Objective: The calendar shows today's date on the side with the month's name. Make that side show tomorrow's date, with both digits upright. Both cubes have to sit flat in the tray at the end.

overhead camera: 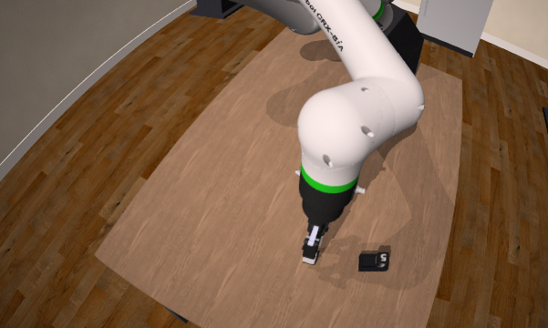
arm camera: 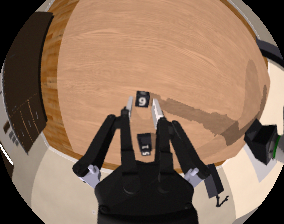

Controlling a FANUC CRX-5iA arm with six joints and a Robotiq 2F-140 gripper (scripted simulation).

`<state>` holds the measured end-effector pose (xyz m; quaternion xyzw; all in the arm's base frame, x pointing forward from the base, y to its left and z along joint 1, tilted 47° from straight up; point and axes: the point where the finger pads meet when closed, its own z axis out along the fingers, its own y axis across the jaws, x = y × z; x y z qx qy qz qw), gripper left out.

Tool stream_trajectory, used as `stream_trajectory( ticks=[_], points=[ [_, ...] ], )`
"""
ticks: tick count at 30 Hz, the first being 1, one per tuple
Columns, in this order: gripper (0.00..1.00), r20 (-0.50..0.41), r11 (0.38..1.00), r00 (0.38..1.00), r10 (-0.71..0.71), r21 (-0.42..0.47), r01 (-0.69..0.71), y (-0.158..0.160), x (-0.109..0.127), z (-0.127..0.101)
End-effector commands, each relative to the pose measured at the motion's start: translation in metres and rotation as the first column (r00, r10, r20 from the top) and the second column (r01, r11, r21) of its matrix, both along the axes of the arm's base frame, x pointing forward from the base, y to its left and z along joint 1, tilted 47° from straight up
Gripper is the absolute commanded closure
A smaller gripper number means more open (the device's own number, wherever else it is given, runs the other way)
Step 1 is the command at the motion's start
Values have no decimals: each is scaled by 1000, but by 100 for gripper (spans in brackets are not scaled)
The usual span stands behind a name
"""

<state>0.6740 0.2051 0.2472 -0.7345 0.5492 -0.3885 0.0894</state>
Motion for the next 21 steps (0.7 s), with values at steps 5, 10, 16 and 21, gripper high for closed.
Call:
stream_trajectory(
  ticks=[5, 10, 16, 21],
  points=[
    [65, 0, 1000, 1000, 0, 0, 0, 0, 0, 0],
    [65, 0, 1000, 1000, 0, 0, 0, 0, 0, 0],
    [65, 0, 1000, 1000, 0, 0, 0, 2, -4, 5],
    [65, 0, 1000, 1000, 0, 0, 0, 6, -14, 15]
  ],
)
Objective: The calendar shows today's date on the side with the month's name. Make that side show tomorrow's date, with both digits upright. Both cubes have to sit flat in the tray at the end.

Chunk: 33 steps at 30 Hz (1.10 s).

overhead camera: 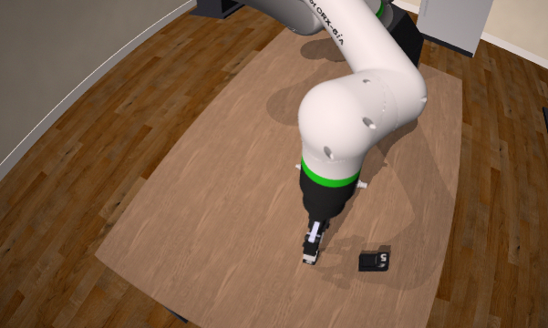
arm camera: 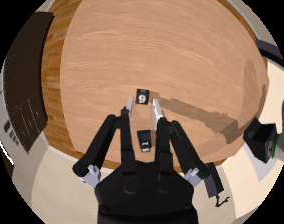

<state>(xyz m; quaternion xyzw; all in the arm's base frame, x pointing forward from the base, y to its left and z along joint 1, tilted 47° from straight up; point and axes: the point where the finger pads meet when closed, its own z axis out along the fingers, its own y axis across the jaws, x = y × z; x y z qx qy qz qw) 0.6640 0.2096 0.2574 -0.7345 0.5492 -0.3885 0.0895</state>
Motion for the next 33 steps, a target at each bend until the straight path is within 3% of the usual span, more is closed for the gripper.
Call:
stream_trajectory(
  ticks=[1, 16, 28, 33],
  points=[
    [65, 0, 1000, 1000, 0, 0, 0, 3, -6, 7],
    [65, 1, 1000, 1000, -3, -4, 3, 8, -18, 18],
    [65, 110, 972, 985, -133, -180, 151, 11, -18, 16],
    [65, 115, 970, 984, -137, -187, 157, 14, -18, 14]
  ],
)
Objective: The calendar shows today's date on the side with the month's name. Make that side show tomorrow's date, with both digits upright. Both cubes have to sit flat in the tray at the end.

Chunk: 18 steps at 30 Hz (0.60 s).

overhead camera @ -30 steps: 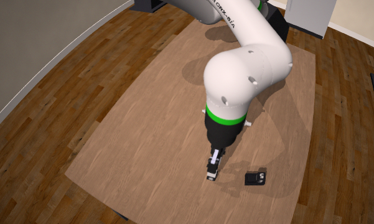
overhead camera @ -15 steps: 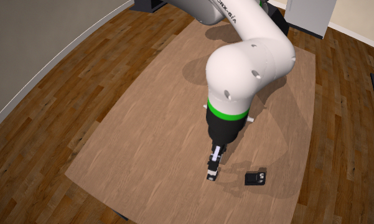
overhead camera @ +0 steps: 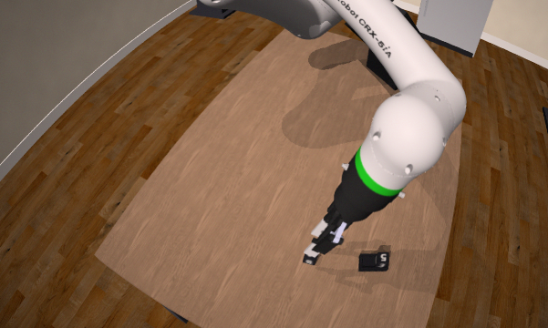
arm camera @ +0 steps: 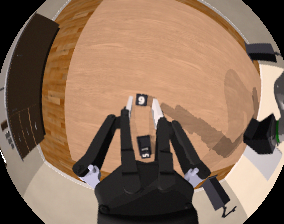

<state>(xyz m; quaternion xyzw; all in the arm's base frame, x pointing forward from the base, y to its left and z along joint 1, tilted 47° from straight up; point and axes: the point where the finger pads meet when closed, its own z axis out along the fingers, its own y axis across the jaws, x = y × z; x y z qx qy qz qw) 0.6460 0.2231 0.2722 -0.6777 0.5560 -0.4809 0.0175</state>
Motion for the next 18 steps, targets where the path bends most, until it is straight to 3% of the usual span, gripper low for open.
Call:
stream_trajectory(
  ticks=[1, 12, 18],
  points=[
    [65, 5, 1000, 1000, -10, -12, 10, 0, 0, -1],
    [65, 110, 972, 985, -133, -180, 152, 3, 1, -3],
    [65, 120, 967, 982, -143, -194, 165, 5, 2, -5]
  ],
)
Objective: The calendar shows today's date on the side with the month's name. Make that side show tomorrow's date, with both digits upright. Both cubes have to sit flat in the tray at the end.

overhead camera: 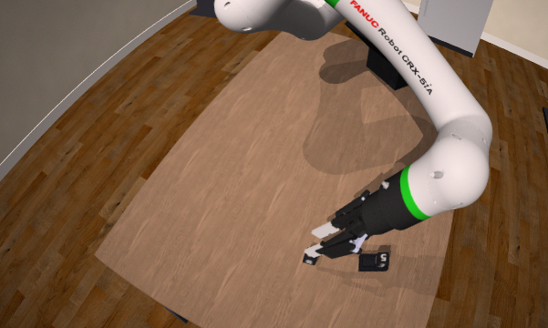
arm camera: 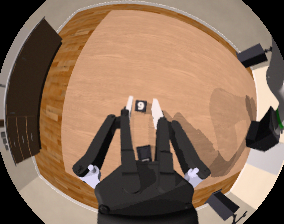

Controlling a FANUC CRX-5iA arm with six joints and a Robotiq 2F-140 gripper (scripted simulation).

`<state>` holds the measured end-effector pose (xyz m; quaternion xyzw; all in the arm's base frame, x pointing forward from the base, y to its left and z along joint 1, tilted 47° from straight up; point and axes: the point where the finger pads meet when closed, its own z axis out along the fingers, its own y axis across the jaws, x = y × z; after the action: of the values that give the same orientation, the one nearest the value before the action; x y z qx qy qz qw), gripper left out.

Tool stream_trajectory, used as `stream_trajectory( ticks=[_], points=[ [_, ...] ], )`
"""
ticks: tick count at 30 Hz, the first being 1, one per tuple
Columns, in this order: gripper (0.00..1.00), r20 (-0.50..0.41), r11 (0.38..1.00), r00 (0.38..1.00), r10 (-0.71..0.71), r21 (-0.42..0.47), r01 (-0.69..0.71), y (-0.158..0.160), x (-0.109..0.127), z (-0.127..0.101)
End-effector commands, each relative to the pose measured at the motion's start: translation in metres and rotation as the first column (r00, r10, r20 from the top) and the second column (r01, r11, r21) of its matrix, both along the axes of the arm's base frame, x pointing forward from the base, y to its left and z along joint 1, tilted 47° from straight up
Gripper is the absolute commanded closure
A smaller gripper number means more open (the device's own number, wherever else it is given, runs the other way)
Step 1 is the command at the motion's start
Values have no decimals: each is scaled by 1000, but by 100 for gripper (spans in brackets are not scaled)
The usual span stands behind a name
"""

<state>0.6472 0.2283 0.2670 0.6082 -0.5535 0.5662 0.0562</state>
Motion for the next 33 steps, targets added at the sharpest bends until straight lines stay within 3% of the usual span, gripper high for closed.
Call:
stream_trajectory(
  ticks=[1, 11, 33],
  points=[
    [65, 11, 1000, 1000, -18, -23, 18, 0, 1, 0],
    [65, 109, 973, 985, -132, -178, 150, 2, 1, -3],
    [65, 112, 971, 985, -134, -182, 153, 4, 3, -6]
  ],
)
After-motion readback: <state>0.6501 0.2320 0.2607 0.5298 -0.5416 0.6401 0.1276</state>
